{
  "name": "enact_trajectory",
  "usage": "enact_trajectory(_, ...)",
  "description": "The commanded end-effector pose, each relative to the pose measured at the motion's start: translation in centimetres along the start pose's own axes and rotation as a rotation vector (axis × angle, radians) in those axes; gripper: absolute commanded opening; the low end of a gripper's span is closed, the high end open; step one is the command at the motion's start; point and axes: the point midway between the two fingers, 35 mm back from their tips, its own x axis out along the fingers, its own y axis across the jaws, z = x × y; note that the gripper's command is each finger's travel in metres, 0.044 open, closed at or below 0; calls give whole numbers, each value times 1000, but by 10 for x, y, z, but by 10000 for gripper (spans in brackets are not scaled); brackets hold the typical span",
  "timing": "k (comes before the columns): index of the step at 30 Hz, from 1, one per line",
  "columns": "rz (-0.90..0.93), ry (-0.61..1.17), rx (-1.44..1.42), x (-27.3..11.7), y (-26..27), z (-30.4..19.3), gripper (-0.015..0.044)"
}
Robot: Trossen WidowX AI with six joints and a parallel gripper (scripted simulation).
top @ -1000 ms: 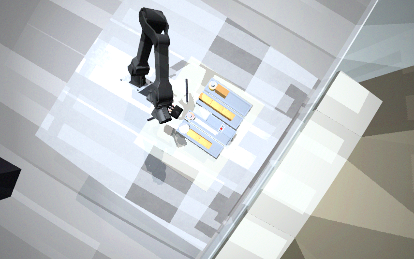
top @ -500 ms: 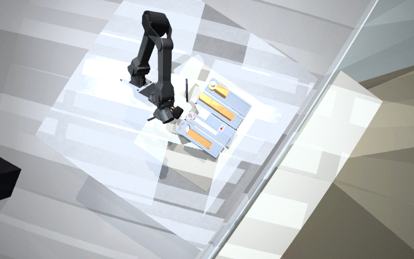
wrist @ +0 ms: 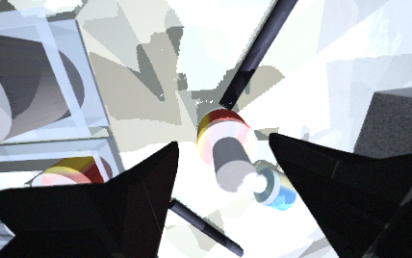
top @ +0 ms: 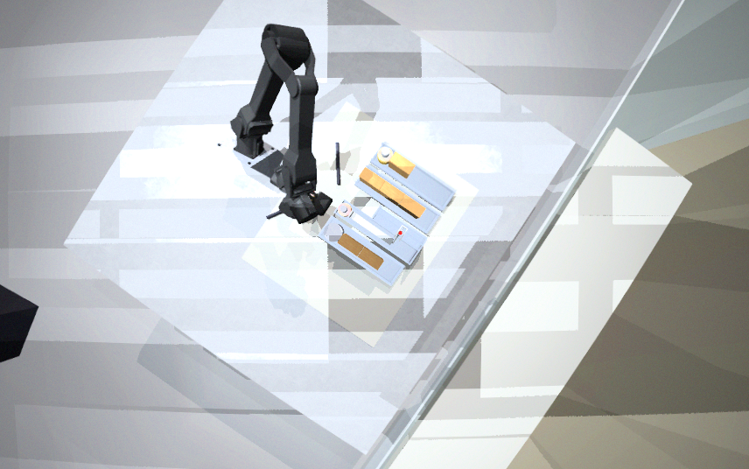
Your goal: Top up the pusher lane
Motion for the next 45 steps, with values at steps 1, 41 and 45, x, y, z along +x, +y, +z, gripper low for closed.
enact_trajectory(1,-3,6,7,2,-1,0,256)
enact_trajectory(41,-4,-3,-105,-100,-2,9,0)
enact_trajectory(45,-4,-7,-288,-96,9,7,0)
